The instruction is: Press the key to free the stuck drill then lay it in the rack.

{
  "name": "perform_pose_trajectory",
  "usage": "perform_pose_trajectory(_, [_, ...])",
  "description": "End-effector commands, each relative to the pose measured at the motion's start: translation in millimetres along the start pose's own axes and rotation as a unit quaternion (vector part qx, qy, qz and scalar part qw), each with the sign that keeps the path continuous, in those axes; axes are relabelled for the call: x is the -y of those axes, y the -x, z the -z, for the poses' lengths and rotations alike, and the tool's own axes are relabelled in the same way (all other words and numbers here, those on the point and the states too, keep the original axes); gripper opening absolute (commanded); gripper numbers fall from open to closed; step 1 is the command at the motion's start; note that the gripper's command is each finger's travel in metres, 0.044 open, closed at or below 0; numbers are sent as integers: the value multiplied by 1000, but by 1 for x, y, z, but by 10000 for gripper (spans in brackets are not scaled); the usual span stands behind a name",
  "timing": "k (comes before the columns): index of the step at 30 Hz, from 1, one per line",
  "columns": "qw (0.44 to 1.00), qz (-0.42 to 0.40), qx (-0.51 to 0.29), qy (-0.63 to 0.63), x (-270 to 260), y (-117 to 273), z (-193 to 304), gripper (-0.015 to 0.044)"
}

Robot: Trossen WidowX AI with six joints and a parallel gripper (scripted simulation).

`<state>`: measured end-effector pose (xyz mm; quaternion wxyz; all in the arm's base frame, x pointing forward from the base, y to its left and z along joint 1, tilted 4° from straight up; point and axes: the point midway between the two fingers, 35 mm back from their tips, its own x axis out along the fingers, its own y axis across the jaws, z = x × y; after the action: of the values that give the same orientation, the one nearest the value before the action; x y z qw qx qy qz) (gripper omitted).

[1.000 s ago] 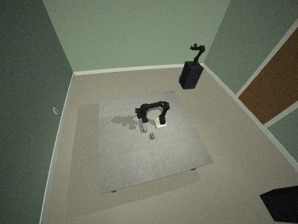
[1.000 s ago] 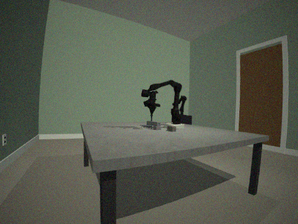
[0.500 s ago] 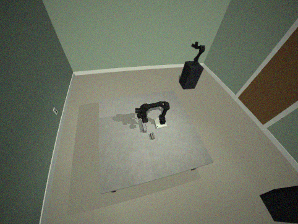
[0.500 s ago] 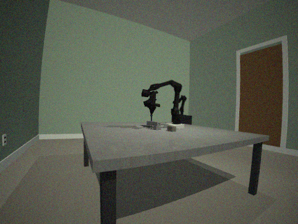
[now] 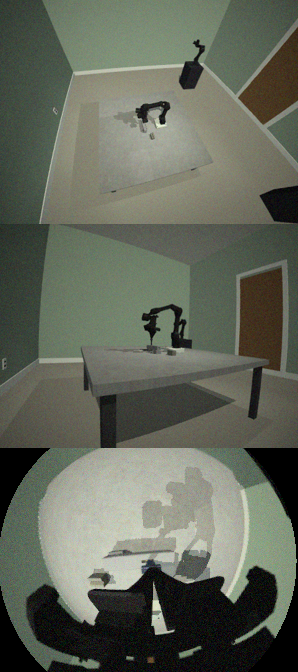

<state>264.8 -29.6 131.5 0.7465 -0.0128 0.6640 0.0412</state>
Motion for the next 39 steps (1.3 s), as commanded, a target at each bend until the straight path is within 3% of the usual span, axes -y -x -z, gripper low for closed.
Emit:
perform_pose_trajectory(1, [1000,-1,-22,-2,0,-13,7,0])
perform_pose_trajectory(39, [1000,-1,-22,-2,1,-27,9,0])
